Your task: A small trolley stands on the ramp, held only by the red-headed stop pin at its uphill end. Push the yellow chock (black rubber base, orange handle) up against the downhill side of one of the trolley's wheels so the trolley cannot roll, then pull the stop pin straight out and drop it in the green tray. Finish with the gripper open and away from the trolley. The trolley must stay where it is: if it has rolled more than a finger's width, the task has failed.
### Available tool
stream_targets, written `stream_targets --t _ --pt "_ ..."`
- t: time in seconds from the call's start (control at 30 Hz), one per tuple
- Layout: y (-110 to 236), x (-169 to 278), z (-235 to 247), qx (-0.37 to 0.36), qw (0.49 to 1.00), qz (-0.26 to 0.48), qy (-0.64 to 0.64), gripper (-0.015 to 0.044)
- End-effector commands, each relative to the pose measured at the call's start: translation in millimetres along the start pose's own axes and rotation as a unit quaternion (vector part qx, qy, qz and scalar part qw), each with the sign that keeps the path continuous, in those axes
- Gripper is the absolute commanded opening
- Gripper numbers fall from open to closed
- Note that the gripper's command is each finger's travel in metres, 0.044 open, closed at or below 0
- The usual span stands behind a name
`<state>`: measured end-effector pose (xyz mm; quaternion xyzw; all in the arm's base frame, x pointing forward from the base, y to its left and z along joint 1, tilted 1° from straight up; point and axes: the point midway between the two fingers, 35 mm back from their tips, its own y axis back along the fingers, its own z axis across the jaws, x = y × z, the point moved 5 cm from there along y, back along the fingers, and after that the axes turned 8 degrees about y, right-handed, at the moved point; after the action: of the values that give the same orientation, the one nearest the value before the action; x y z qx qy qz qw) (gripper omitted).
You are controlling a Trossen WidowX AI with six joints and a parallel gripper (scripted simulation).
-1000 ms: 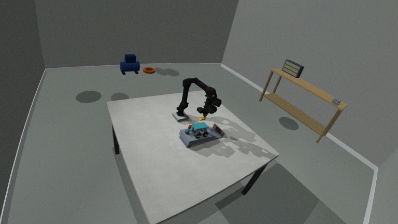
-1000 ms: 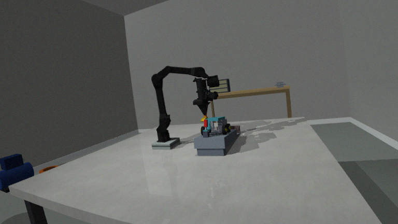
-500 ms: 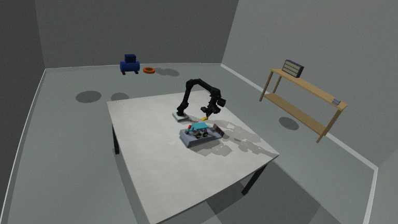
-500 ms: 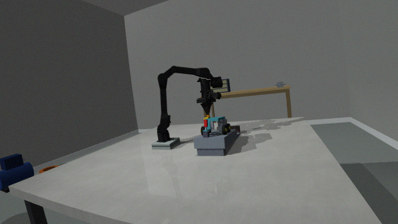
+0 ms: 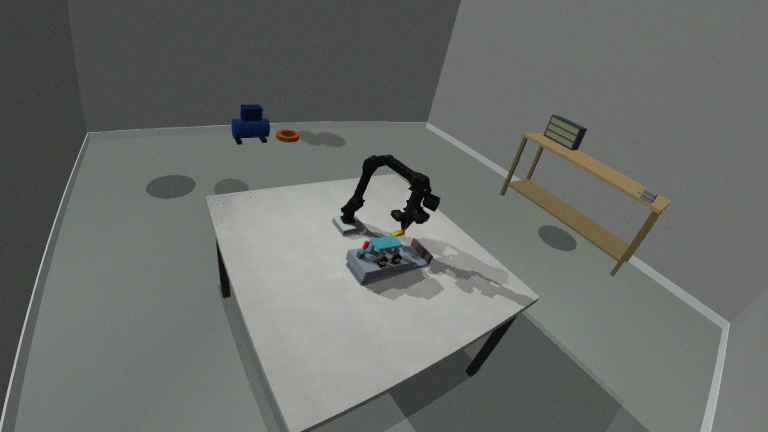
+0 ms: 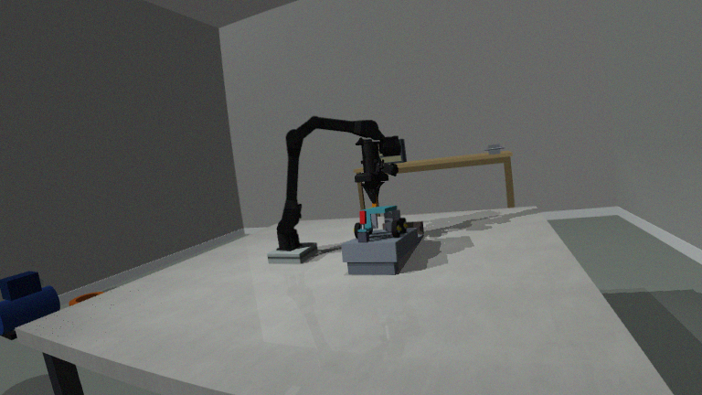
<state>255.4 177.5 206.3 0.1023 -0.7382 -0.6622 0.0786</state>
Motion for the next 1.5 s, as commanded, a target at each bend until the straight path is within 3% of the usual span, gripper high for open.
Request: stream_targets --t 0.0,0.93,1.47 --pt "-1 -5 0 0.002 1.000 -0.002 0.003 0.0000" --pt "-63 -6 0 0.003 1.000 -0.002 0.003 0.0000" --pt "-63 -4 -11 0.003 1.000 -0.002 0.003 0.0000"
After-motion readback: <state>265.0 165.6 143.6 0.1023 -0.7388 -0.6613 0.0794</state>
